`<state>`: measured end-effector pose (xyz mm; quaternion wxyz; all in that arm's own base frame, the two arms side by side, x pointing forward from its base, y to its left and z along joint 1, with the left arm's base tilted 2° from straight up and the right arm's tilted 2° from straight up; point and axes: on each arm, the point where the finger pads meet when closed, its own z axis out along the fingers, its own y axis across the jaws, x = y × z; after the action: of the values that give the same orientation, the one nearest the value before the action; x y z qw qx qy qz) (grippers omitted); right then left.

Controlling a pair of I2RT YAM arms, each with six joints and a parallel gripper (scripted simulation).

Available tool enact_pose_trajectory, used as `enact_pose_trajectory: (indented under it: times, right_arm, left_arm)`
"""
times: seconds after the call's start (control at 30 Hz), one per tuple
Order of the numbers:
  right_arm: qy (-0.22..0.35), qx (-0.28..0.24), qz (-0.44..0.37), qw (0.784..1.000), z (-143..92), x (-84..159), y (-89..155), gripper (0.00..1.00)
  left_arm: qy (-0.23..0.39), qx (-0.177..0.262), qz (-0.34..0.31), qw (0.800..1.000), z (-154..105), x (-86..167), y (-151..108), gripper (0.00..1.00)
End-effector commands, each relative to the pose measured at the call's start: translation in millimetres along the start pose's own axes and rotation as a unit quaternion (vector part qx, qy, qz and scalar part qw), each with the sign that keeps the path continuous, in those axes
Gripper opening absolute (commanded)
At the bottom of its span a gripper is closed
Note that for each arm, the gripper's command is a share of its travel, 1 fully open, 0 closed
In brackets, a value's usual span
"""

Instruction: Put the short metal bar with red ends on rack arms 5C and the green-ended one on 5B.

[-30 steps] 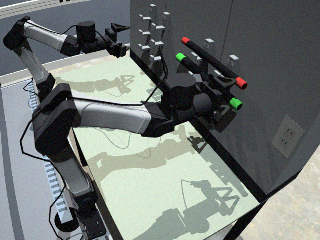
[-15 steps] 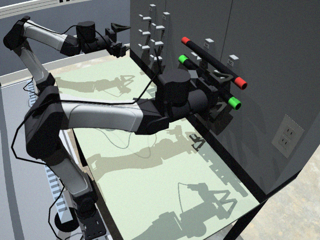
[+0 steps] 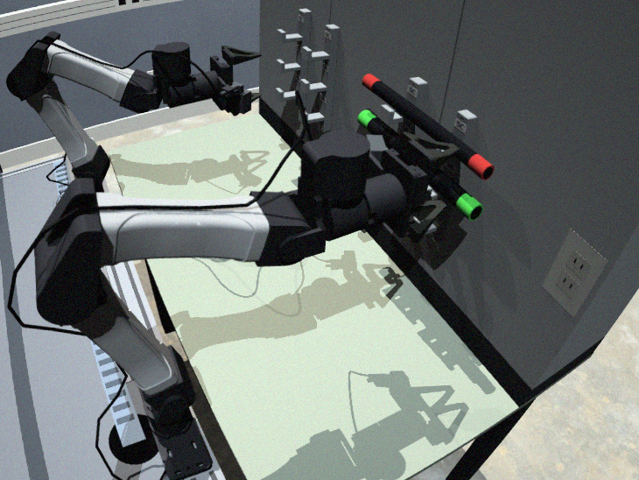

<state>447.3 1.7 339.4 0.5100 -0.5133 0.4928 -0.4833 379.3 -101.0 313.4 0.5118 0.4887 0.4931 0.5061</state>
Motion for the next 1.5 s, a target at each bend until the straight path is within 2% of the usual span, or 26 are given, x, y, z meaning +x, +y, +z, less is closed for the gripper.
enact_pose_trajectory:
  times: [0.0, 0.23, 1.47]
  right_arm:
    - [0.002, -0.008, 0.005, 1.0, -9, 4, -1, 1.0]
    - [0.002, -0.008, 0.005, 1.0, -16, 4, -7, 1.0]
    - [0.002, -0.008, 0.005, 1.0, -34, -53, 23, 1.0]
  left_arm:
    - [-0.004, 0.0, -0.004, 1.0, -5, 2, -2, 1.0]
    - [-0.004, 0.0, -0.004, 1.0, -5, 2, -2, 1.0]
    - [-0.004, 0.0, -0.004, 1.0, -5, 2, -2, 1.0]
